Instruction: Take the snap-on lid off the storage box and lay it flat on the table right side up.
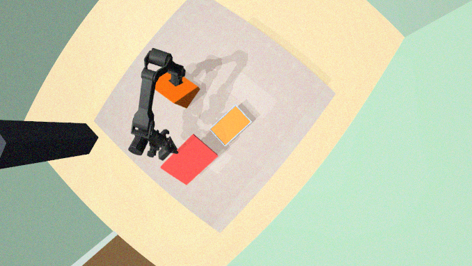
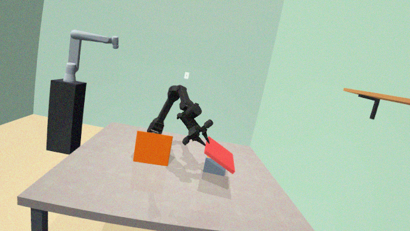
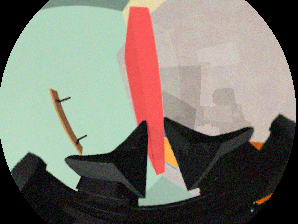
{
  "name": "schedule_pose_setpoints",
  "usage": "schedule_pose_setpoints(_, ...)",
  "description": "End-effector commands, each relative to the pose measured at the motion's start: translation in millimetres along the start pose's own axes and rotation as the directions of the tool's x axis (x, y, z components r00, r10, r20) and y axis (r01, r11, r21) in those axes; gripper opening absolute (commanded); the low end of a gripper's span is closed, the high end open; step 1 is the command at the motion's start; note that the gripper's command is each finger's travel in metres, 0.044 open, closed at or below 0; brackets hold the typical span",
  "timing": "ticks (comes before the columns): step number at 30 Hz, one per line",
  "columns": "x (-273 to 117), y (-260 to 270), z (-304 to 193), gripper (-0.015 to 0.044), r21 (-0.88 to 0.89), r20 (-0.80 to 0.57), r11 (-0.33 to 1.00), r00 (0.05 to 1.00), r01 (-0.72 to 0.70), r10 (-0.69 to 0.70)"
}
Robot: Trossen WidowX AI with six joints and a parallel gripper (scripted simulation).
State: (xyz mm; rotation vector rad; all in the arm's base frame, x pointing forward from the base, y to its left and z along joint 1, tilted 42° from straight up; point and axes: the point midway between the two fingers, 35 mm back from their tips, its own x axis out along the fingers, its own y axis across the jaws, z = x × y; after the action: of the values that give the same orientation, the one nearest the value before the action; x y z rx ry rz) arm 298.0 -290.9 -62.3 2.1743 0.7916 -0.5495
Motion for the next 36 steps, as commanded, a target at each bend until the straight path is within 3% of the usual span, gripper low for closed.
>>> schedule_pose_setpoints(1,-1.4,1.8,10.5,0.0,-0.005,-0.004,1.0,1.0,-0.009,0.009)
schedule_pose_setpoints(36,13.1,-17.2,15.9,0.0,-0.005,-0.004,1.0,1.0,-0.009,0.009)
